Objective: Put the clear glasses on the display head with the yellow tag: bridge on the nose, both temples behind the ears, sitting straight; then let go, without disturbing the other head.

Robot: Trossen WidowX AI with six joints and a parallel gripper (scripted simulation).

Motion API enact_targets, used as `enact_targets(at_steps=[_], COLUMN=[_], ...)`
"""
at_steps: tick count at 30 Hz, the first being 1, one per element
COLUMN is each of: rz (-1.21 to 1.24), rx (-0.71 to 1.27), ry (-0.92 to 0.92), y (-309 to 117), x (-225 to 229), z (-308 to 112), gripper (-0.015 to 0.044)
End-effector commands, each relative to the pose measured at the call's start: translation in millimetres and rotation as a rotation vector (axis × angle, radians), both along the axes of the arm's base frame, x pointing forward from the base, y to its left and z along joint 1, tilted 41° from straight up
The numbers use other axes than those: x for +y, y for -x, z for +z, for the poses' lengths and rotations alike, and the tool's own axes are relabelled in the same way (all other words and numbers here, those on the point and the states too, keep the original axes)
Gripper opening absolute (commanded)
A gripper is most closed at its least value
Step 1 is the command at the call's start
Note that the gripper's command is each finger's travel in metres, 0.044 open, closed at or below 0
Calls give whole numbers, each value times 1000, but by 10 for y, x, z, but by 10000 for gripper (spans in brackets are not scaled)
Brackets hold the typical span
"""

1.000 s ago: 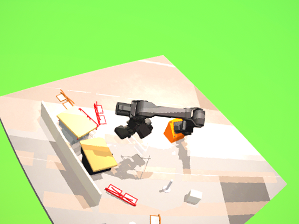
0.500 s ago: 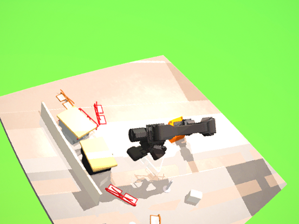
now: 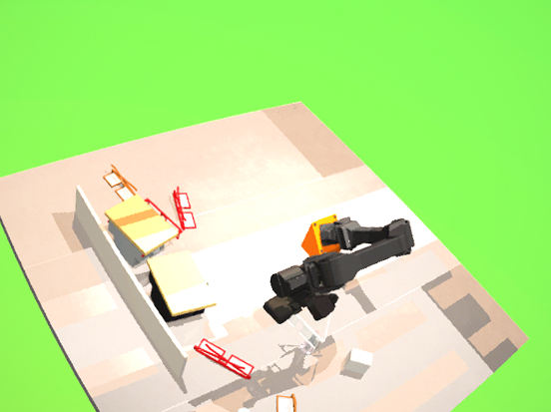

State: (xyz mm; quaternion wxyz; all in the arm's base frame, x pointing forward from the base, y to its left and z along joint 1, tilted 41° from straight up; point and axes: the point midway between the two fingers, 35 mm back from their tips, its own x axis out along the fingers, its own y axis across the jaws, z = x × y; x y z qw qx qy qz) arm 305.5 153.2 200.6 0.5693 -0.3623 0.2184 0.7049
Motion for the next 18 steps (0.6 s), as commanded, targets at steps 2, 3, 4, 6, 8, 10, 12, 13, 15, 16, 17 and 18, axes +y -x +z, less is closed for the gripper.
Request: enact_targets(at_steps=[2,3,4,6,8,10,12,13,15,16,17,18], rz=[-4,-4,-4,-4,-4,-4,-4,-4,-4,-4,-4,-4], rx=[5,5,5,5,4,4,4,4,4,4,4,4], ry=[-6,-6,-6,-5,-5,-5,-6,-6,-7,-7,-8,-8], y=[23,23,23,23,23,26,32,36,46,52,59,66], x=[27,27,32,56,97,150,207,235,292,320,349,377], z=[35,35,29,2,-45,-105,-170,-203,-267,-300,-332,-364], gripper=[0,0,0,0,0,0,0,0,0,0,0,0])
